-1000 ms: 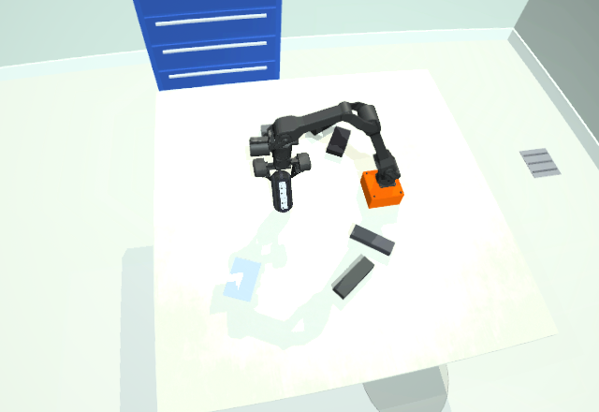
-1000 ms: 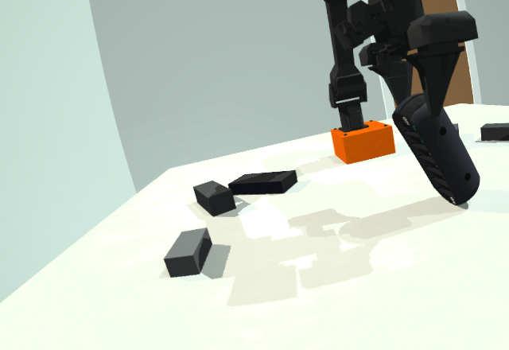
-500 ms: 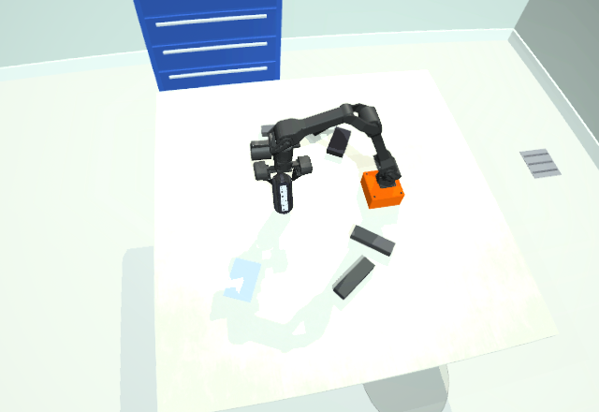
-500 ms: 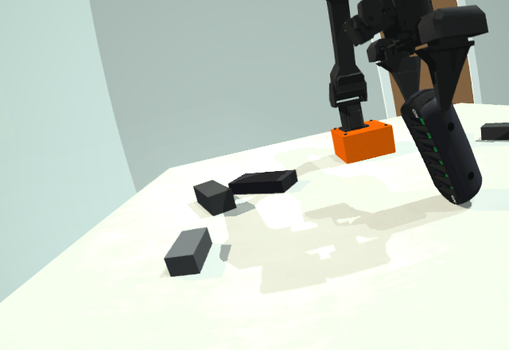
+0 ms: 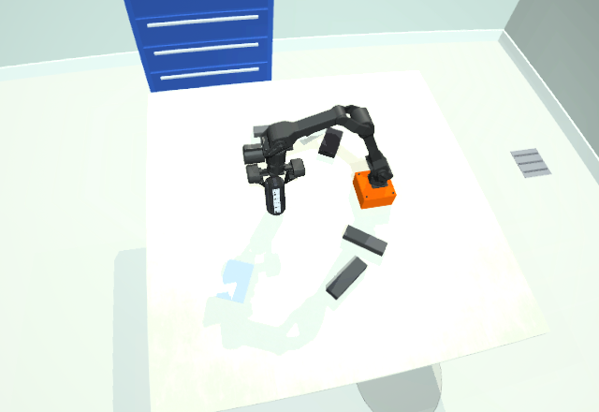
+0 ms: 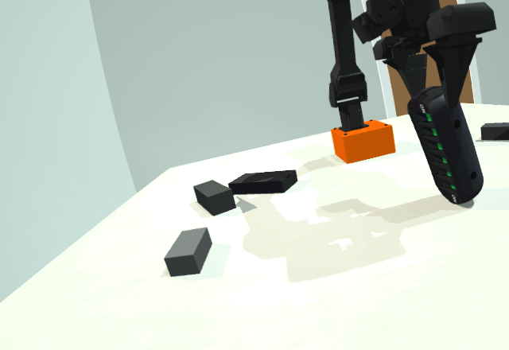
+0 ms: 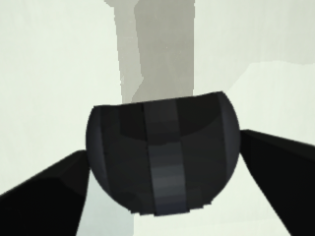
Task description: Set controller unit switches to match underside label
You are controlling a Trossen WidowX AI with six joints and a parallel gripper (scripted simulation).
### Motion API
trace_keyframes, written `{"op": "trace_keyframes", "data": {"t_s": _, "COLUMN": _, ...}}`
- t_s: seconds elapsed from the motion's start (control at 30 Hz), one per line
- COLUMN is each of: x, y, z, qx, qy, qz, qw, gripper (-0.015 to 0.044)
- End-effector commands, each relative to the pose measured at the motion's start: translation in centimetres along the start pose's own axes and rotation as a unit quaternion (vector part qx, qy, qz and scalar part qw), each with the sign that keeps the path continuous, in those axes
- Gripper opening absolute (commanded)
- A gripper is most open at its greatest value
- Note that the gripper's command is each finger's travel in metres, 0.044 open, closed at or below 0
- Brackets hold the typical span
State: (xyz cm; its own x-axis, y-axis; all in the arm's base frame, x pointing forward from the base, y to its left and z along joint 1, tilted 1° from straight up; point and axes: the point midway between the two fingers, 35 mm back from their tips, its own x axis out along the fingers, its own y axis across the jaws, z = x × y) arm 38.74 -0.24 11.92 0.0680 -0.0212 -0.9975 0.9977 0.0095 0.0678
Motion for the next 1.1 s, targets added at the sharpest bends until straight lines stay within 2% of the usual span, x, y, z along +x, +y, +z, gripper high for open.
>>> {"op": "trace_keyframes", "data": {"t_s": 0.0, "x": 0.2, "y": 0.0, "z": -0.6, "qx": -0.001, "qy": 0.007, "qz": -0.003, "qw": 1.0, "gripper": 0.0338}}
{"op": "trace_keyframes", "data": {"t_s": 0.67, "x": 0.2, "y": 0.0, "z": -0.4, "qx": -0.001, "qy": 0.007, "qz": -0.003, "qw": 1.0, "gripper": 0.0338}}
{"op": "trace_keyframes", "data": {"t_s": 1.07, "x": -0.1, "y": 0.0, "z": -1.8, "qx": -0.001, "qy": 0.008, "qz": -0.003, "qw": 1.0, "gripper": 0.0338}}
